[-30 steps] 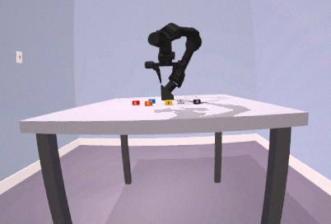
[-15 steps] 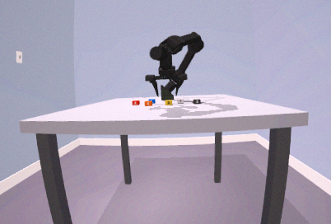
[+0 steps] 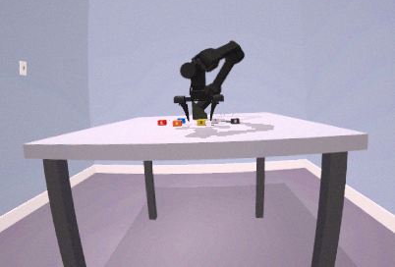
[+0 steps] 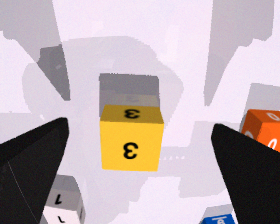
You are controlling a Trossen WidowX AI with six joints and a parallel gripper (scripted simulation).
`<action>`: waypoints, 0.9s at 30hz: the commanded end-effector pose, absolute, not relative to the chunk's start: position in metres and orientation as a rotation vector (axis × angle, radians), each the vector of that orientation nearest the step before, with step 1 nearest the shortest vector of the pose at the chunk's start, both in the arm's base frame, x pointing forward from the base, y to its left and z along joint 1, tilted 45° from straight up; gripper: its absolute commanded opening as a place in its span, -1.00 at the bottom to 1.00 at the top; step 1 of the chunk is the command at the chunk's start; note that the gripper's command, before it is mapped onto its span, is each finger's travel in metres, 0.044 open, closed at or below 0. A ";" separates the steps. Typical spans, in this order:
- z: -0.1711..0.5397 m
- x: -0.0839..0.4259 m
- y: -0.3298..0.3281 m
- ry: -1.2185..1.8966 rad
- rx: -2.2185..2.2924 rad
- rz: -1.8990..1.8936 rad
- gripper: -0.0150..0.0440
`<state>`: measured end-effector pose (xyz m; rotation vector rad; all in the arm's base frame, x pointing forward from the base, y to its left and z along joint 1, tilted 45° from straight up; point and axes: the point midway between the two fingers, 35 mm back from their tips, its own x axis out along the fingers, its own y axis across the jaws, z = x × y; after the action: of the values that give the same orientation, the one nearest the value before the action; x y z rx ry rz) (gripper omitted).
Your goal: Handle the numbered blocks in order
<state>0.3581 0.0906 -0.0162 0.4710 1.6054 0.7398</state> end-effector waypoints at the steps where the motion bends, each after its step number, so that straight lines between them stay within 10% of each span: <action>1: -0.019 0.356 0.094 1.608 0.479 0.741 0.78; 11: -0.019 0.356 0.094 1.608 0.479 0.741 -0.08; 27: -0.019 0.356 0.094 1.608 0.479 0.741 0.00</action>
<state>0.3560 0.0938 -0.0192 0.4732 1.6087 0.7415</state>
